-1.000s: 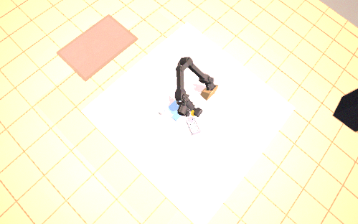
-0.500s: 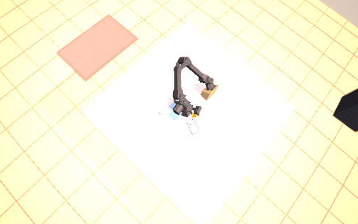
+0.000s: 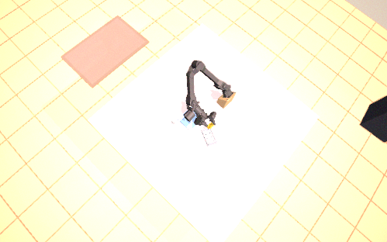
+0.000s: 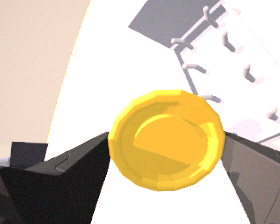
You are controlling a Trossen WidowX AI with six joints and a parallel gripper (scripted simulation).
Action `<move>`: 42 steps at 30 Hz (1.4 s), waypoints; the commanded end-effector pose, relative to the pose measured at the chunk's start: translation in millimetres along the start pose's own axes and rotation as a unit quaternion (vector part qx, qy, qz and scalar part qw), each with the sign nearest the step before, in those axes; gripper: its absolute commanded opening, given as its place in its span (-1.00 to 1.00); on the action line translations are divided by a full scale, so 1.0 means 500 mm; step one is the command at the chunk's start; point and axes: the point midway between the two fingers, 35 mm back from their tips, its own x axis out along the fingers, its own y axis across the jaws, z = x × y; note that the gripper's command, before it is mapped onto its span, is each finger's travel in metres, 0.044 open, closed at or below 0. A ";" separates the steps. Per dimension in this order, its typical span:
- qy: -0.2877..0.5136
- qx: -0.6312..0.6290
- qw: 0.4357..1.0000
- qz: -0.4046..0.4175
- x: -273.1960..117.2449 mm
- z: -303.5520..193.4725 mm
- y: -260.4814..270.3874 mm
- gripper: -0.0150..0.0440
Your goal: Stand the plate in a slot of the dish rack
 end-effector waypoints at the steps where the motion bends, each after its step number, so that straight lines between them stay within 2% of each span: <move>1: -0.037 -0.050 0.998 0.017 0.003 -0.001 -0.007 -0.49; 18: -0.181 -0.229 0.956 0.018 0.000 -0.009 -0.039 -0.49; 36: -0.315 -0.409 0.853 -0.079 -0.027 -0.029 -0.070 -0.49; 42: -0.324 -0.423 0.842 -0.090 -0.030 -0.031 -0.072 -0.49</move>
